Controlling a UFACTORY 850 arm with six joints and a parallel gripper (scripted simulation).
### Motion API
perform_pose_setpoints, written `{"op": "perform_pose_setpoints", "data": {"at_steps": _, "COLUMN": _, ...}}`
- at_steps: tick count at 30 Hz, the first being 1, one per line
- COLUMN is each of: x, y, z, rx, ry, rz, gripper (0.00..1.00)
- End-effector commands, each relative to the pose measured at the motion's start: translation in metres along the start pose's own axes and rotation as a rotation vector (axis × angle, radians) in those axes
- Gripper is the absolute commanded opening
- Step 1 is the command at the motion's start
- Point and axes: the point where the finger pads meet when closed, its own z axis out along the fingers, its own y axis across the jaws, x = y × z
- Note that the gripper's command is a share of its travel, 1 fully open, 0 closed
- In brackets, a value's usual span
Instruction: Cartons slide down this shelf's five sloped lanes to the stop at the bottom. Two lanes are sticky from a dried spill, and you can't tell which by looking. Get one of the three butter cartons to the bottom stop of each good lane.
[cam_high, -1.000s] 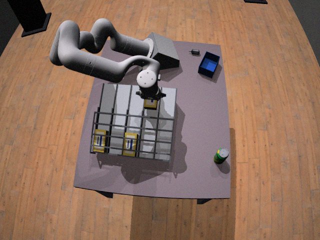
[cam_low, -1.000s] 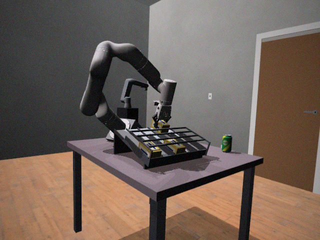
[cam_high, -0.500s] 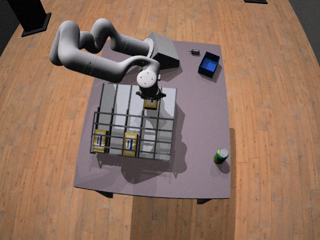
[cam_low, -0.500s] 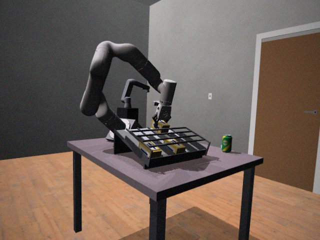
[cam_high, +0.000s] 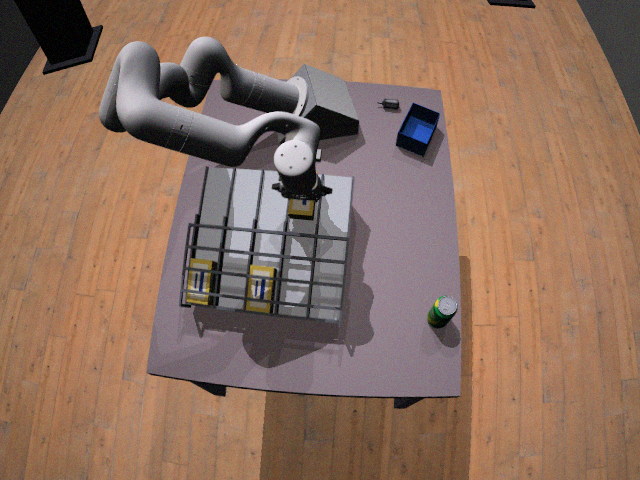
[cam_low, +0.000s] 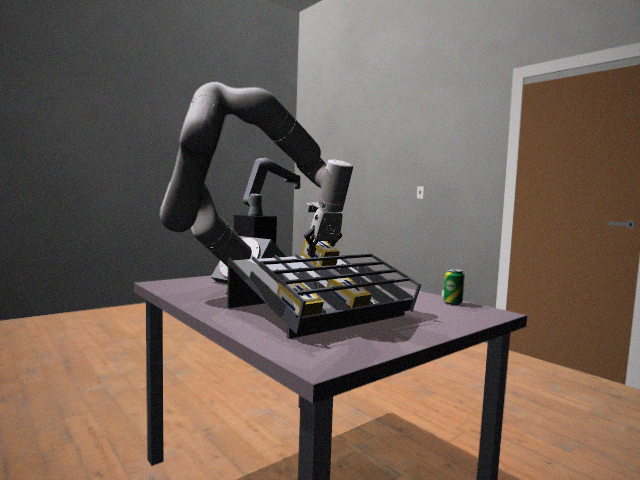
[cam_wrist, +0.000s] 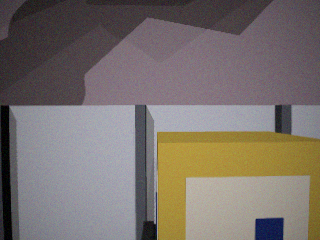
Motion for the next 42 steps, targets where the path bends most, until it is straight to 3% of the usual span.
{"op": "perform_pose_setpoints", "data": {"at_steps": 1, "x": -0.0003, "y": 0.0003, "z": -0.0008, "rx": -0.001, "ry": -0.001, "rz": 0.000, "gripper": 0.00}}
{"op": "perform_pose_setpoints", "data": {"at_steps": 42, "x": -0.0006, "y": -0.0002, "z": 0.0062, "rx": -0.001, "ry": -0.001, "rz": 0.000, "gripper": 0.00}}
